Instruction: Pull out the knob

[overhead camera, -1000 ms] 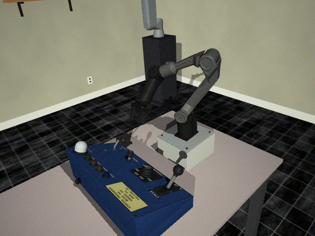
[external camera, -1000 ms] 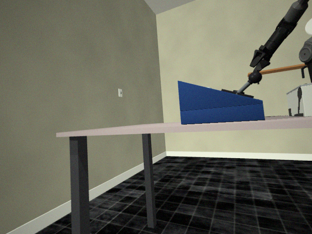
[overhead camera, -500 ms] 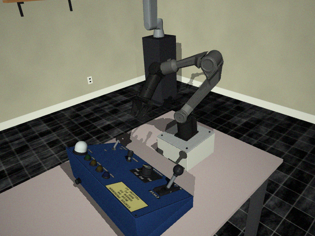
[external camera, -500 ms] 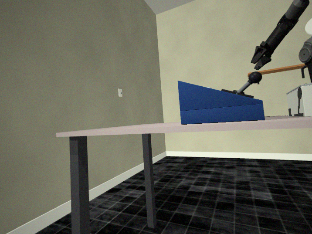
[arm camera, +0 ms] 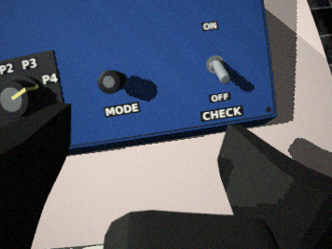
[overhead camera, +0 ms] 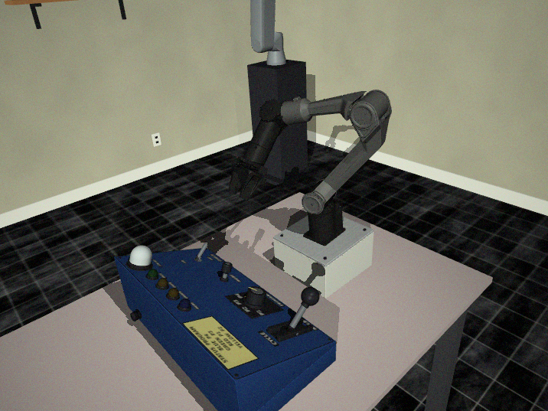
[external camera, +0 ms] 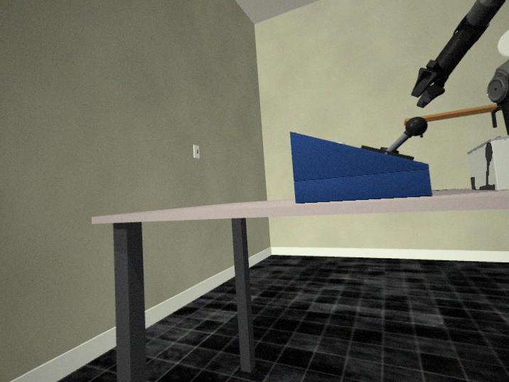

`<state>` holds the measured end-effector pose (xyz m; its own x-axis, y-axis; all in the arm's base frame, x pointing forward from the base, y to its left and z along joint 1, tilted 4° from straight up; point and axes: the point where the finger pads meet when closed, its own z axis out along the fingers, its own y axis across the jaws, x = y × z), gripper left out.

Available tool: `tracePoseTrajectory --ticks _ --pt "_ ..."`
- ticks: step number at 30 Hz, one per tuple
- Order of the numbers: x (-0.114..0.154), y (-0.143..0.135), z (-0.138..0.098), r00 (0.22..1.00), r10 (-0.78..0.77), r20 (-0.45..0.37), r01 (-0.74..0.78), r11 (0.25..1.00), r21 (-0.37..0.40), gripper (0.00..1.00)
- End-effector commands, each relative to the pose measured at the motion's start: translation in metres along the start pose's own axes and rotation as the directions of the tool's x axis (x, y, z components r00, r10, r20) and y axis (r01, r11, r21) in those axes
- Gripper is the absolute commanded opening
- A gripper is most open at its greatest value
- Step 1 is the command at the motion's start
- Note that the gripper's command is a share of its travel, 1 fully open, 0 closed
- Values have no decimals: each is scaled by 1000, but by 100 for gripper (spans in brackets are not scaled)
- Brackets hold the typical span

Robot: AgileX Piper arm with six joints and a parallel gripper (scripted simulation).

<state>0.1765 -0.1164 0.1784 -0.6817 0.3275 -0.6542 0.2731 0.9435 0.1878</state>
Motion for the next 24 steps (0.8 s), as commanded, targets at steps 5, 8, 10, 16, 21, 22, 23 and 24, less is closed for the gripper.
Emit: tracePoseTrajectory --ticks 5,8,10,16,21,22,23,24 --pt "-2 0 -3 1000 -1 -4 1 1000 6 100" --pt "-2 1 -4 1000 -1 -6 1 1000 8 100" --pt "-2 1 -4 1000 -1 -6 1 1000 8 100" --pt "1 3 -1 999 -9 -38 9 1000 2 100" --pt "11 13 13 985 -62 -160 61 998 -7 100" --pt "11 13 13 985 -62 -160 61 998 -7 100" --pt "12 16 18 977 -86 -194 86 996 -6 100" --pt "13 19 23 968 -113 -224 116 993 -4 100"
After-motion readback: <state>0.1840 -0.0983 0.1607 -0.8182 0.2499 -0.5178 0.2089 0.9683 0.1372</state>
